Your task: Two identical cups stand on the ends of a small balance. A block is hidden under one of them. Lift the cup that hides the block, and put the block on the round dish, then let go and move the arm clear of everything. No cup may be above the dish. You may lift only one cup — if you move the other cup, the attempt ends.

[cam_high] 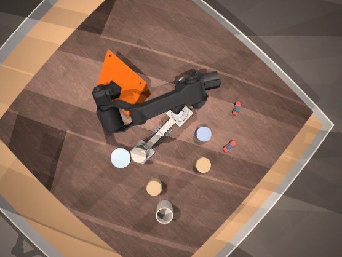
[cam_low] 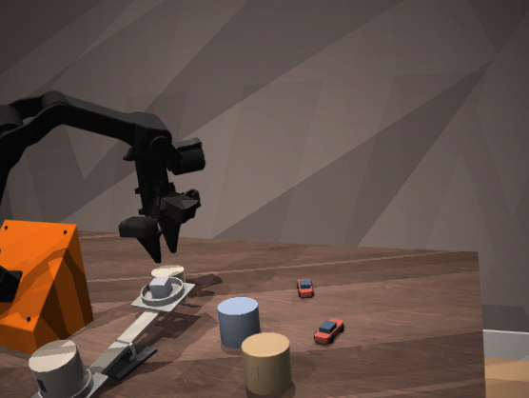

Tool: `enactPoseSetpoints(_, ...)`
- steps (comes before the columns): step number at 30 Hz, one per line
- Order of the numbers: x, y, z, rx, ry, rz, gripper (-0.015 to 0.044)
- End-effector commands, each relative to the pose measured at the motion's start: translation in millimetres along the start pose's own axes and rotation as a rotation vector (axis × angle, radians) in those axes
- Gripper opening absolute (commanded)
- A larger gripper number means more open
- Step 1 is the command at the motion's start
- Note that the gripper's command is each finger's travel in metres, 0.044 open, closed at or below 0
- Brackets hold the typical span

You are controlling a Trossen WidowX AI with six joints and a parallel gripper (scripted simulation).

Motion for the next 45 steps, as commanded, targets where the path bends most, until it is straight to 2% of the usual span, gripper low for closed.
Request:
enactPoseSetpoints(1, -6.7, -6.9, -2.2, 0.006, -0.001, 0.165, 0.0260)
enactPoseSetpoints(36, -46.5, -54.9, -13.5, 0.044, -0.003, 1.377, 0.0260)
enactPoseSetpoints(45, -47.2, -56.0, -12.9, 0.045, -0.003, 1.401, 0.0260)
Point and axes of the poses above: the point midway between the two fingers, 35 mm back from their tips, its own z axis out along the fingers, its own y axis across the jaws, x = y × z, the point moved 10 cm from there along -z, back along the fingers, and after that the axes turned 14 degrees about z, right-handed, at the moved point
